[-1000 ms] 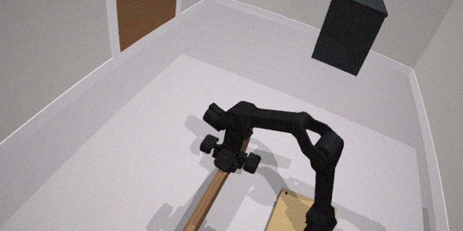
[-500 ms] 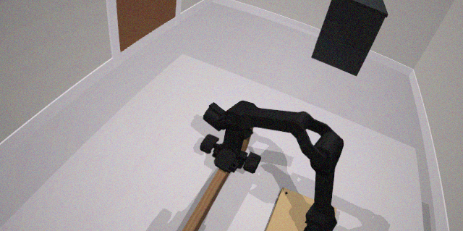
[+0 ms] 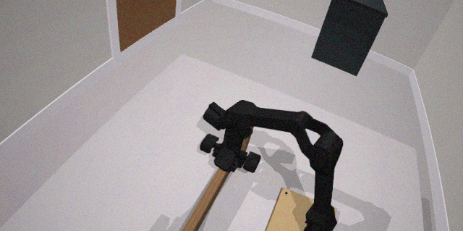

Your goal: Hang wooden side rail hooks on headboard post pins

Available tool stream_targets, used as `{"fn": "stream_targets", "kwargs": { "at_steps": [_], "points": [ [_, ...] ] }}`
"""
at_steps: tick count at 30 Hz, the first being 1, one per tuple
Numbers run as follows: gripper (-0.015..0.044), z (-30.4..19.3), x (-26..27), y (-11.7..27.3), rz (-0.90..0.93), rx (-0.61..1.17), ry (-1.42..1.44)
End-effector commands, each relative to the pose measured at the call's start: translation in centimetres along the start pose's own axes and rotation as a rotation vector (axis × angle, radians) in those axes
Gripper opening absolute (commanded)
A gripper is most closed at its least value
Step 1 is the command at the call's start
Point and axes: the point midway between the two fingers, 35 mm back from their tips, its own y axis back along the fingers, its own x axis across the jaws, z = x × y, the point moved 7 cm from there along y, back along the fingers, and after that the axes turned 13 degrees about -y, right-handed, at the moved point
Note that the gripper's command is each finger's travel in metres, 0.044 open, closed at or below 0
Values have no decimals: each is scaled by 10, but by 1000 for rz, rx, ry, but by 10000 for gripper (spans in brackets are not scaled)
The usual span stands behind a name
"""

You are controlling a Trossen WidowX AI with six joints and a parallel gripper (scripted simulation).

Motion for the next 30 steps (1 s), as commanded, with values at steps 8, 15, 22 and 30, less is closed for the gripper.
{"fn": "stream_targets", "kwargs": {
  "at_steps": [8, 15, 22, 30],
  "points": [
    [0, -2, -1, 2, -9, 3, 4],
    [0, -3, -1, 1, -9, 3, 4],
    [0, -4, 0, 0, -9, 3, 4],
    [0, -5, 0, 1, -9, 3, 4]
  ]
}}
